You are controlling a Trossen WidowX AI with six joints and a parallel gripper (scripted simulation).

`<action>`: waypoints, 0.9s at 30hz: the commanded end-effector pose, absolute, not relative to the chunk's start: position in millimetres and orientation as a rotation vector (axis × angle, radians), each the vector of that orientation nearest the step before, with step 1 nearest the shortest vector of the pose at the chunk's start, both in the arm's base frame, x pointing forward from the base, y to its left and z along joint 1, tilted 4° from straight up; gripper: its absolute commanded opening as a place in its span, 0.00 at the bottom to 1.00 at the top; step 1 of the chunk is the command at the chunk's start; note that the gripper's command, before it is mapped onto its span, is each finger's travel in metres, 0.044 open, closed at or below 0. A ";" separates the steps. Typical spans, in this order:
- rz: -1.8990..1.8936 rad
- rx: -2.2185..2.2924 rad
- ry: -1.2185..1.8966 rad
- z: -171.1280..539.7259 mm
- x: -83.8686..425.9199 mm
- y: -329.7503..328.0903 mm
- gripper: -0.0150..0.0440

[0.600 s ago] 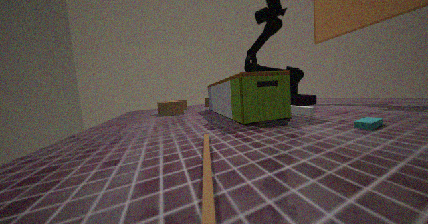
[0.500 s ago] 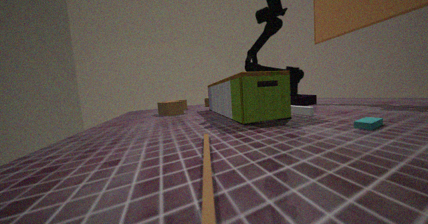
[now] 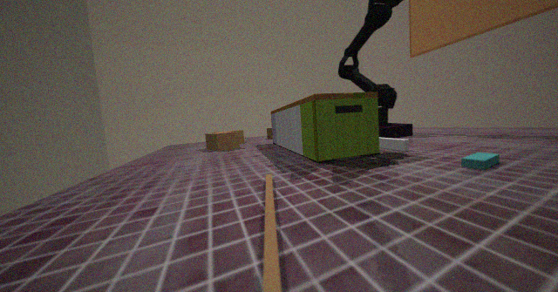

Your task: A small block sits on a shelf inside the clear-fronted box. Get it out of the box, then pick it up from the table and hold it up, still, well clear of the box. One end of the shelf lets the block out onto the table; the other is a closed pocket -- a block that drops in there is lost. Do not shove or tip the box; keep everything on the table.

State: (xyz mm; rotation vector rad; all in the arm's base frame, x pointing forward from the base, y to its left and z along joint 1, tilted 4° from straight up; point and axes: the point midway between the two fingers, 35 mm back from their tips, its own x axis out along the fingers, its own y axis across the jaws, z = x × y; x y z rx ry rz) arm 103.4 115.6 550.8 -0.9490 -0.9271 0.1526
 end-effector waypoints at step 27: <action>0.136 0.409 0.880 251.2 315.9 94.8 0.93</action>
